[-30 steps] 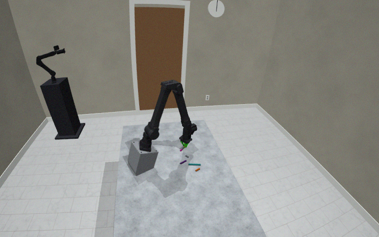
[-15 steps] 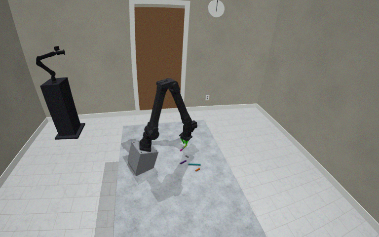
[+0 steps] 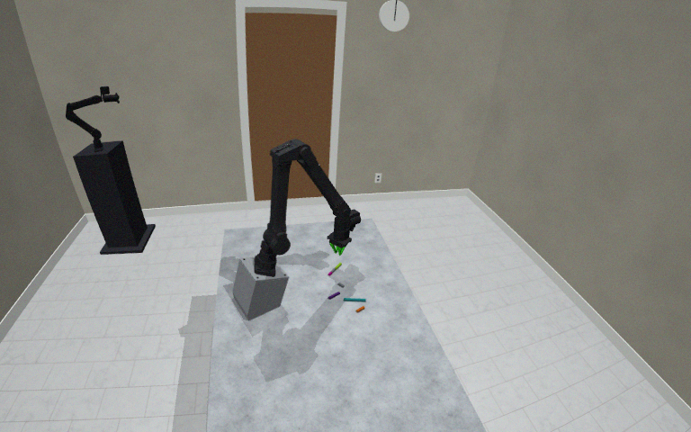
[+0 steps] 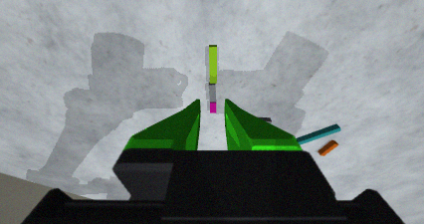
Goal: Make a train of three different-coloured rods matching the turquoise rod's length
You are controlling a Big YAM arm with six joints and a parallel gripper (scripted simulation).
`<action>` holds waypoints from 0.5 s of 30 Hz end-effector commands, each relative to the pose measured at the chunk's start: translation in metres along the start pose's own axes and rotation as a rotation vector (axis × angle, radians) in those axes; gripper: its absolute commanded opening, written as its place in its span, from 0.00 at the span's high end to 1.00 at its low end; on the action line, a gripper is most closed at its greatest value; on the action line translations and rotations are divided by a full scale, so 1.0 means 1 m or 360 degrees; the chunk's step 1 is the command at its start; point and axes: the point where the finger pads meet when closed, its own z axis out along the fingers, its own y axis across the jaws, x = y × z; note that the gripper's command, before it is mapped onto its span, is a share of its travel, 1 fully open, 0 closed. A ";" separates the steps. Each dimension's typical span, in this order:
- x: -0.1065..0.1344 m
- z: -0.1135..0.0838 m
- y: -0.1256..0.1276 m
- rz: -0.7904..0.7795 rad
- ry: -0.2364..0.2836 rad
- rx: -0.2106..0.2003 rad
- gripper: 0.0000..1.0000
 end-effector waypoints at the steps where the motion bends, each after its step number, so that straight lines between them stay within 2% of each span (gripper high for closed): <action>1: -0.019 -0.019 -0.009 0.0000 -0.0078 0.0032 0.77; 2: -0.020 -0.019 -0.009 0.0000 -0.0084 0.0034 0.77; 3: -0.021 -0.019 -0.010 0.0000 -0.0094 0.0038 0.00; 6: -0.018 -0.013 -0.009 0.0000 -0.0067 0.0028 0.00; 15: -0.018 -0.013 -0.009 0.0000 -0.0067 0.0028 0.00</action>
